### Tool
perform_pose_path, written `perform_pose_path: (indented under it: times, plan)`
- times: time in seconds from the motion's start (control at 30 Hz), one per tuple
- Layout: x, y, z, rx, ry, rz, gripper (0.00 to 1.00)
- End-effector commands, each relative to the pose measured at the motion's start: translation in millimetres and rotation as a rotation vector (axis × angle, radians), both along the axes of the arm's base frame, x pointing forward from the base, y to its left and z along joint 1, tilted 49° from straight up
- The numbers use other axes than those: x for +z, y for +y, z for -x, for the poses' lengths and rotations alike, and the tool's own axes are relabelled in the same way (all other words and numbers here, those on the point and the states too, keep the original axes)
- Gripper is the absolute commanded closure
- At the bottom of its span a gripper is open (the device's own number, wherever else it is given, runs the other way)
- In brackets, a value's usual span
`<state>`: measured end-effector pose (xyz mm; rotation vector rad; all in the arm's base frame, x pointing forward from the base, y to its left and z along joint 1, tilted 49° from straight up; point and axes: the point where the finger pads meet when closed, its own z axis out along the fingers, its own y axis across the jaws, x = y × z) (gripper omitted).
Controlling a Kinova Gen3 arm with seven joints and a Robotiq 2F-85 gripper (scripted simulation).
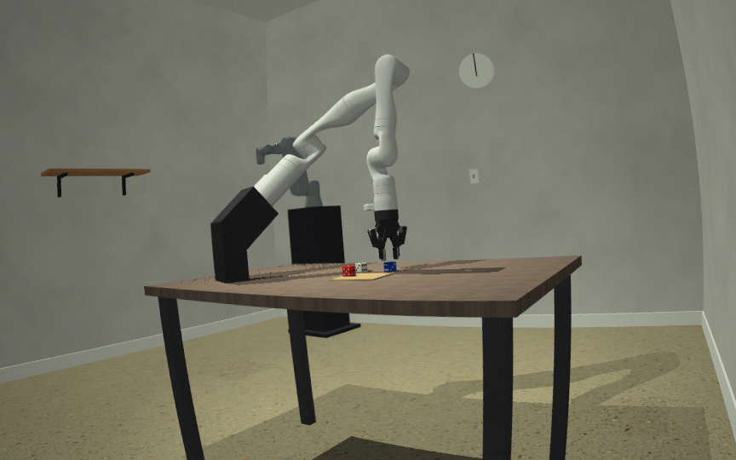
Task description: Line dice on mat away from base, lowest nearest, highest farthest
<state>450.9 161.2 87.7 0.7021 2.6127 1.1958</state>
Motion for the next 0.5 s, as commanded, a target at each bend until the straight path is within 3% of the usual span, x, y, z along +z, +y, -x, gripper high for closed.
perform_pose_path:
  times: [0.0,0.47]
  plan:
    - [-1.8,4,-3.9,0.002,-0.008,-0.002,0.54]
    - [-18.2,20,-12.9,0.001,-0.009,-0.001,0.54]
